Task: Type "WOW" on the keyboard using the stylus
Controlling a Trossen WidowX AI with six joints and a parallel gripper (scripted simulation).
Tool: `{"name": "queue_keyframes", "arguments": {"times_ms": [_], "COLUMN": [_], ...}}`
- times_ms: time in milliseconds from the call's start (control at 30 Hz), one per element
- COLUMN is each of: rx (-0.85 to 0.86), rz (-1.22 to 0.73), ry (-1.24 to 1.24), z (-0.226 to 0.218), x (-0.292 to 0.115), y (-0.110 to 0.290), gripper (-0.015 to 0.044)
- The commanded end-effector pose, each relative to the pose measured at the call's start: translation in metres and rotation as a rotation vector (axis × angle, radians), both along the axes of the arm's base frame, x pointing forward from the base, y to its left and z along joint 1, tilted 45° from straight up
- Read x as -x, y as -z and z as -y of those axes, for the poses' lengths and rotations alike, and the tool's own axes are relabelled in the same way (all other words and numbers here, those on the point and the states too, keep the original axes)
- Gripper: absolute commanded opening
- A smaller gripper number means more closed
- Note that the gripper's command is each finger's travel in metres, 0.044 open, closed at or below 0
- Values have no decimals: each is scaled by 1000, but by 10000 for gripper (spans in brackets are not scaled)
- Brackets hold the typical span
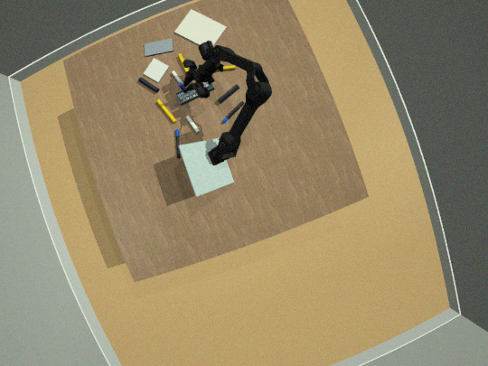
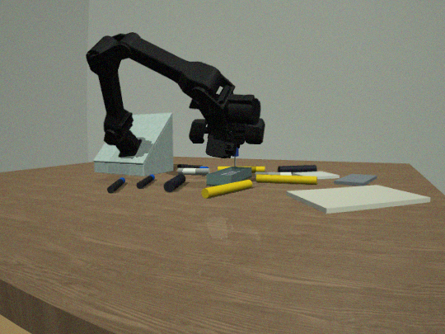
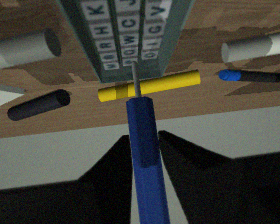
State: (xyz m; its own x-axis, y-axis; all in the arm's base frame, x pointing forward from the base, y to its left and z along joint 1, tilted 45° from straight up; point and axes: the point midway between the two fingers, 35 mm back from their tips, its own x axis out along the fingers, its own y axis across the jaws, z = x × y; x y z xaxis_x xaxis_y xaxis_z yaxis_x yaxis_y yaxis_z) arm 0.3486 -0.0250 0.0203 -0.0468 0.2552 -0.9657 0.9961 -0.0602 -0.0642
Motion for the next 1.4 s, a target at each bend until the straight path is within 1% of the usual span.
{"name": "queue_keyframes", "arguments": {"times_ms": [0, 1367], "rx": [-1, 0], "rz": [0, 0], "ry": [-3, -3], "z": [1, 6], "x": [-3, 0], "y": [2, 8], "gripper": [81, 81]}}
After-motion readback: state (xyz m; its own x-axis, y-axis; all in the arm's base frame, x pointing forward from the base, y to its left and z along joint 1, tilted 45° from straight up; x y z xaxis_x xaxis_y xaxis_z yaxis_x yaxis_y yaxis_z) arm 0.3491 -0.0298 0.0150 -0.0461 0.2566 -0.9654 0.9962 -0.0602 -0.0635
